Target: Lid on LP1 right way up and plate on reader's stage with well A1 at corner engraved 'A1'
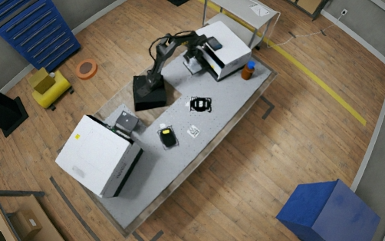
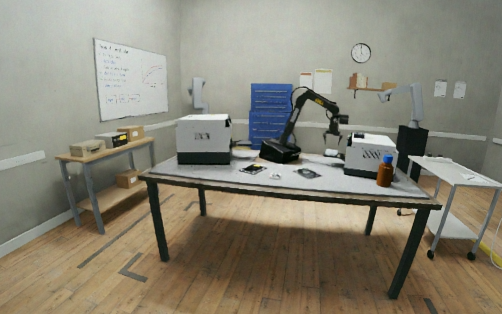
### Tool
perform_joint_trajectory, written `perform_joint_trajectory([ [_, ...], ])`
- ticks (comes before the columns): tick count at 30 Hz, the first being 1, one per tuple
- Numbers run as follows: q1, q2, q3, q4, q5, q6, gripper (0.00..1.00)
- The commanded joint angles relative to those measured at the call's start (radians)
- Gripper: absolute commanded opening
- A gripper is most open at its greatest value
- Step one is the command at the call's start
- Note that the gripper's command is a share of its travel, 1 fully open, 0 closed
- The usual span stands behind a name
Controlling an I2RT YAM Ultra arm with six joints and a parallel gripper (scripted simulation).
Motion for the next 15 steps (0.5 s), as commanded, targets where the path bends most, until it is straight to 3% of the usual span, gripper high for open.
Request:
perform_joint_trajectory([
  [1,-0.006,-0.008,-0.021,0.029,-0.009,-0.007,1.0],
  [15,-0.017,0.025,-0.064,0.089,-0.012,-0.014,1.0],
])
